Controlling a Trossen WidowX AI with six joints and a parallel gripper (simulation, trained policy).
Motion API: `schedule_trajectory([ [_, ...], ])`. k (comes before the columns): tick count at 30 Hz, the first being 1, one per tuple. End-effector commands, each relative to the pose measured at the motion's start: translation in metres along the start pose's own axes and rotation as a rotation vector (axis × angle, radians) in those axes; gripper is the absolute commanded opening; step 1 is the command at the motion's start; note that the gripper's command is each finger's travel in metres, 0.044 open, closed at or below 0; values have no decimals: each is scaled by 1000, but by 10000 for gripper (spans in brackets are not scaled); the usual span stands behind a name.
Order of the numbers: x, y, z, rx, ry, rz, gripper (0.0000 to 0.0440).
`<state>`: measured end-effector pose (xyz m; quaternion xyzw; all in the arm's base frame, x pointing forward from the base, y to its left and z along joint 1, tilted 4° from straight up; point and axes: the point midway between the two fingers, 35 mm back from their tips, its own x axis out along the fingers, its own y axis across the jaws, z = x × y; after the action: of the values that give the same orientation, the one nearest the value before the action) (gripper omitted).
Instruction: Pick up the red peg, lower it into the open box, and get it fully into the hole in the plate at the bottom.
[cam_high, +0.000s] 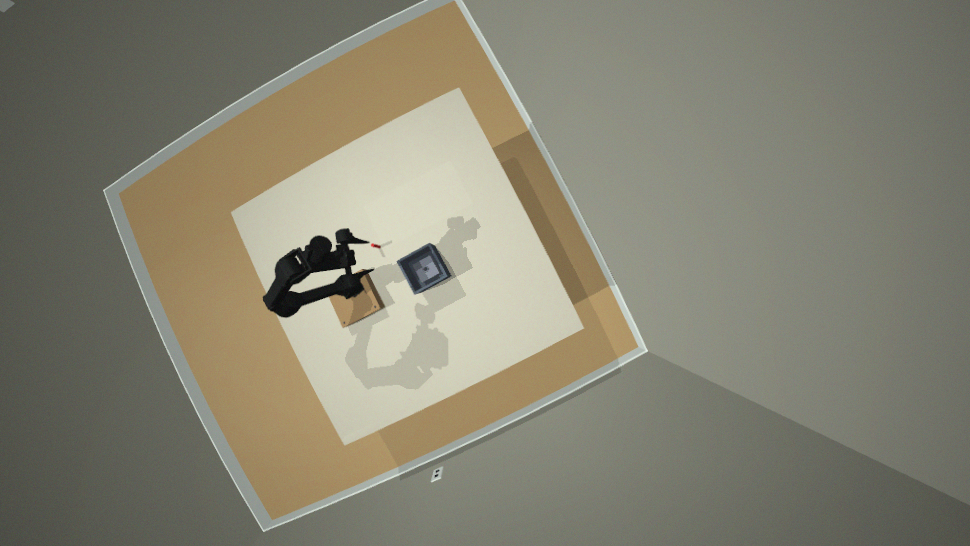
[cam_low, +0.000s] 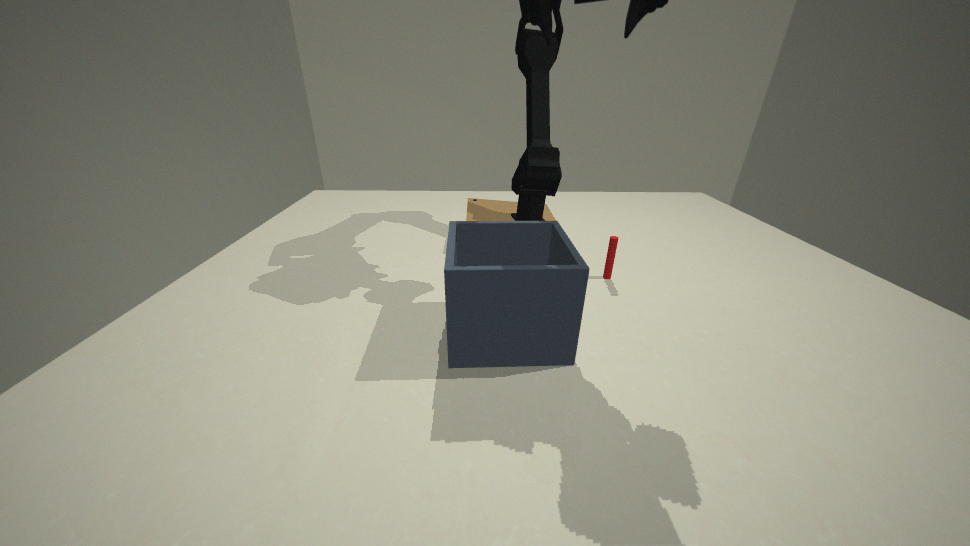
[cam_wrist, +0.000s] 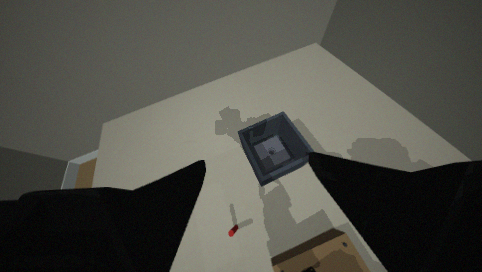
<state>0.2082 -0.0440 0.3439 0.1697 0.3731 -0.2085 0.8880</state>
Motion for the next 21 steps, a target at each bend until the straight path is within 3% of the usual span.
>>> schedule_trajectory([
  [1, 14, 14, -11, 51, 83, 26, 440],
  [21, 56, 60, -77, 276, 447, -11, 440],
])
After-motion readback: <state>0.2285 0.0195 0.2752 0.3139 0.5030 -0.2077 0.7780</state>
